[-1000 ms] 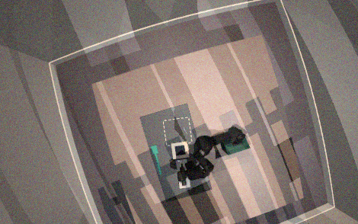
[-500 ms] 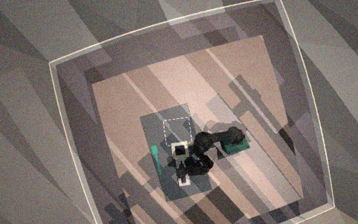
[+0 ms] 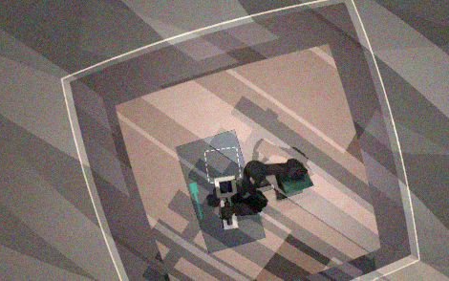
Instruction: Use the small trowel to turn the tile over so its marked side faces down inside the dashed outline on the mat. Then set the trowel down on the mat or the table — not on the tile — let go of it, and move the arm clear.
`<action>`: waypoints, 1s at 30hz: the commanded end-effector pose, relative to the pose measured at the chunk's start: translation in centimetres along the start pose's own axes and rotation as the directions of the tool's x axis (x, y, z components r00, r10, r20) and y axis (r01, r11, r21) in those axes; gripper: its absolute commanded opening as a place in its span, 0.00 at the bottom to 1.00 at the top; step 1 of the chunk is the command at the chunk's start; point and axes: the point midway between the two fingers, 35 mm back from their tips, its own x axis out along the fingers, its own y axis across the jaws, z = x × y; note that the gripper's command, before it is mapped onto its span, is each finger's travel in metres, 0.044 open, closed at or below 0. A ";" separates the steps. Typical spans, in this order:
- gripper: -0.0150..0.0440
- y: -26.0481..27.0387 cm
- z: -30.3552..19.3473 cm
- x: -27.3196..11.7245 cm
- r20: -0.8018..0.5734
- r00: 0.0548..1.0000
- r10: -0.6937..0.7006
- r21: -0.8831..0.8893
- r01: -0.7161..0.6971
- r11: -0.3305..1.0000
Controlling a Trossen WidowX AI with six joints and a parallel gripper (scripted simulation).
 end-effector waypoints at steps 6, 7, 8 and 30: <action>0.25 0.9 0.2 -0.5 0.069 0.998 0.002 -0.055 0.002 0.998; 0.25 1.0 0.1 -0.7 0.080 0.997 0.003 -0.067 0.003 0.998; 0.25 1.2 0.2 -0.8 0.081 0.997 0.003 -0.068 0.003 0.998; 0.25 5.3 4.9 -4.3 0.083 0.997 0.002 -0.073 0.004 0.997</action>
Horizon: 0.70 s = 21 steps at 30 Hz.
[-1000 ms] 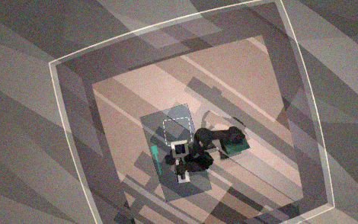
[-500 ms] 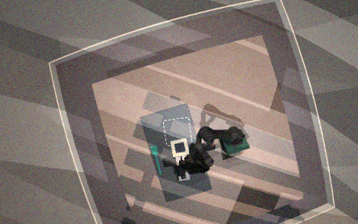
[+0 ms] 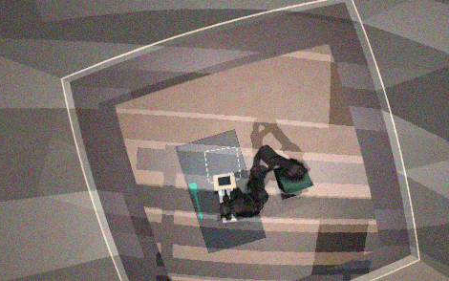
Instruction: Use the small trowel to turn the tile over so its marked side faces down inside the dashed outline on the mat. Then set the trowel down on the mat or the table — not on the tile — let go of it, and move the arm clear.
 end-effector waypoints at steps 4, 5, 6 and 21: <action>0.25 0.7 2.4 -0.4 0.000 1.000 0.010 0.005 -0.010 1.000; 0.25 0.7 2.7 -0.4 0.000 1.000 0.010 0.005 -0.010 1.000; 0.25 0.7 3.1 -0.4 0.000 1.000 0.010 0.005 -0.010 1.000; 0.25 0.5 5.0 -0.1 0.000 1.000 0.008 0.004 -0.008 1.000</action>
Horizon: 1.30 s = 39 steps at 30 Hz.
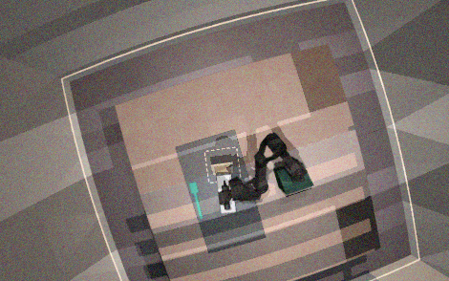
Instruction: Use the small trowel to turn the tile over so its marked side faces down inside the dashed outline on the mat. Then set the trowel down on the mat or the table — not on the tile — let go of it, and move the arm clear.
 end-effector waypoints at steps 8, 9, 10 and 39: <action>0.25 2.5 -5.1 -1.9 -0.011 1.000 0.015 0.012 -0.015 1.000; 0.25 2.7 -5.6 -2.1 -0.010 1.000 0.016 0.012 -0.016 1.000; 0.25 2.8 -5.9 -2.2 -0.010 1.000 0.017 0.012 -0.017 1.000; 0.25 2.8 -6.0 -2.3 -0.009 1.000 0.017 0.012 -0.017 1.000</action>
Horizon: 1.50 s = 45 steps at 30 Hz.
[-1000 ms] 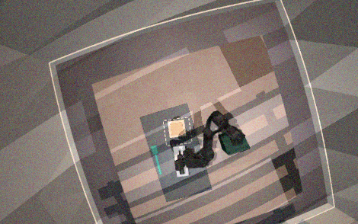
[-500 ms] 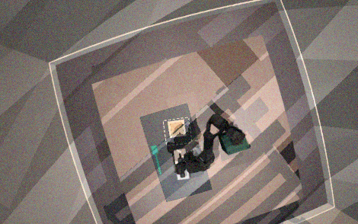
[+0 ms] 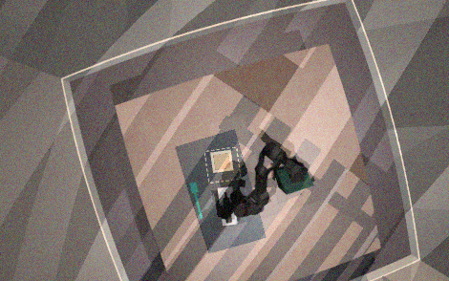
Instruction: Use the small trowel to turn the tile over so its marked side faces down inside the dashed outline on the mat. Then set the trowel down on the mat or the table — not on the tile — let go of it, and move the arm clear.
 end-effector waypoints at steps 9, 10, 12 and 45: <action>0.25 0.3 -0.1 -0.1 0.001 1.000 0.006 0.009 -0.006 1.000; 0.25 0.2 -0.1 -0.1 0.001 1.000 0.005 0.008 -0.005 1.000; 0.25 0.1 0.0 0.0 0.000 1.000 0.002 0.003 -0.002 1.000; 0.25 -1.6 -10.0 3.8 -0.366 0.883 -0.294 -0.684 -0.041 0.728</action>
